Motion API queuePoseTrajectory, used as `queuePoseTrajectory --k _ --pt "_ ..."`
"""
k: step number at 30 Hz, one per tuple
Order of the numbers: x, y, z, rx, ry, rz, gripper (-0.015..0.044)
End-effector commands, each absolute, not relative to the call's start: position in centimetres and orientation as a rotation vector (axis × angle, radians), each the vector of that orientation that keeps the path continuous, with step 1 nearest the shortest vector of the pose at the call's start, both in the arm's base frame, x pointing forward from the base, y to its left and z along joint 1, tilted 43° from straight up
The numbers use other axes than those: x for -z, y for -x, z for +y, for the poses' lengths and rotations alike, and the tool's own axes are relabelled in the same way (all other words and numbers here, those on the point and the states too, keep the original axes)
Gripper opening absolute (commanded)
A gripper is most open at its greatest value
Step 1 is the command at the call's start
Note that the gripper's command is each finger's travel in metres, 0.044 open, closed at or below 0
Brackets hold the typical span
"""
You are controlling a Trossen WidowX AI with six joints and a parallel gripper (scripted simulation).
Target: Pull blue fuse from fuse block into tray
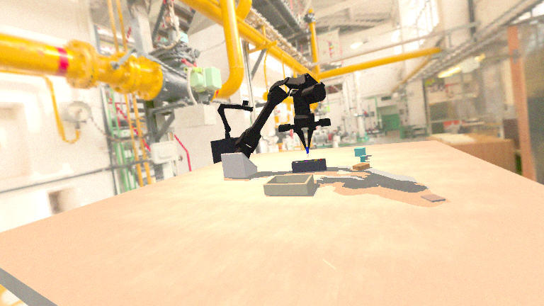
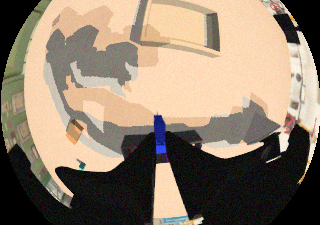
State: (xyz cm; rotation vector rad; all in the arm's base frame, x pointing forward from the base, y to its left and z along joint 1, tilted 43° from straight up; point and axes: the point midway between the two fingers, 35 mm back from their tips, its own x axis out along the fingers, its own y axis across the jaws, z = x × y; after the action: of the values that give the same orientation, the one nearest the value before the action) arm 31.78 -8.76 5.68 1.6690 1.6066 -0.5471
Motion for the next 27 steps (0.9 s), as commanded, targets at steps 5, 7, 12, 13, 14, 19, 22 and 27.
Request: queuePoseTrajectory --k 5,7,12,13,14,19,22,27 --pt "-2.3 -31.7 -13.0 0.553 -1.657 1.602 0.0" --pt "-1.4 -31.6 -13.9 0.553 -1.657 1.602 0.0" --pt "0.7 -31.1 -16.0 0.552 -1.657 1.603 0.0" --pt "1.2 -30.9 -16.5 0.551 -1.657 1.604 0.0" --pt "1.6 -30.8 -16.9 0.55 -1.657 1.604 0.0" --pt "3.9 -29.9 -18.9 0.544 -1.659 1.606 0.0" --pt "4.9 -29.4 -19.7 0.541 -1.66 1.608 0.0" --pt "5.0 -29.4 -19.8 0.541 -1.66 1.608 0.0"
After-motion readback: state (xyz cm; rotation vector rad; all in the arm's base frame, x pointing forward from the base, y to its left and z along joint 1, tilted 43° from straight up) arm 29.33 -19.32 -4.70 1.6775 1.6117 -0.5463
